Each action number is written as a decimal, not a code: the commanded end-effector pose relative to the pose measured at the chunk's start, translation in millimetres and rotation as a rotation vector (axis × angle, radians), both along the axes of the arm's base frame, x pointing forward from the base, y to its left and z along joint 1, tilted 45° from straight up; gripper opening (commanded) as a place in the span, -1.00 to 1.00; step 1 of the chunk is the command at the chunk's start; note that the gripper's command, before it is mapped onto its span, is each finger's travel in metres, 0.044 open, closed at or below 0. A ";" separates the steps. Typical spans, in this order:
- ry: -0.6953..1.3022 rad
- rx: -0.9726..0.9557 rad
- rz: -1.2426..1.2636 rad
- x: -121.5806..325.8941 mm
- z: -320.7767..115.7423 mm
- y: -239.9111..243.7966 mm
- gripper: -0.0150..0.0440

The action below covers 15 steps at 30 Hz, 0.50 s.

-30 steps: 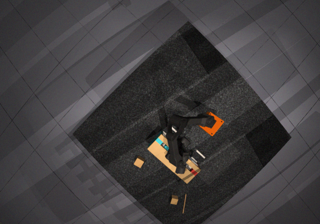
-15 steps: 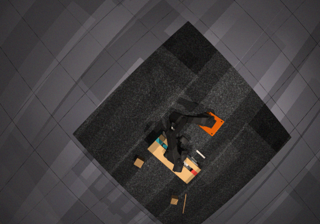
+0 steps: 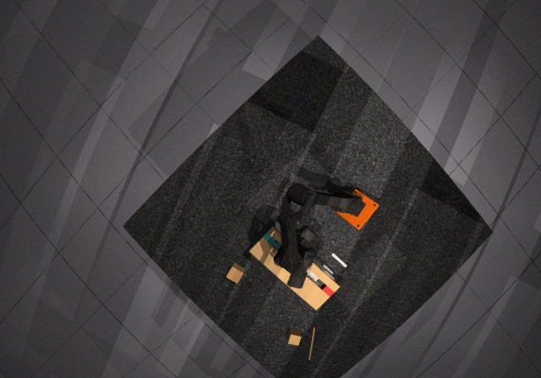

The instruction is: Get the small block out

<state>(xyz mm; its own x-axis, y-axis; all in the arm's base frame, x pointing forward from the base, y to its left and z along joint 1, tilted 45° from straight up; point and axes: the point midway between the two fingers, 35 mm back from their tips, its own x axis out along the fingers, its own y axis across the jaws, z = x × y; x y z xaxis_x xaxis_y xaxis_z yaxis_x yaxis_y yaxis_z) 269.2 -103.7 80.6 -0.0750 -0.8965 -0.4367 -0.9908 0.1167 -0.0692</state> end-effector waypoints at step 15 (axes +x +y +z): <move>0.002 -0.003 -0.004 -3.4 13.3 -14.5 0.86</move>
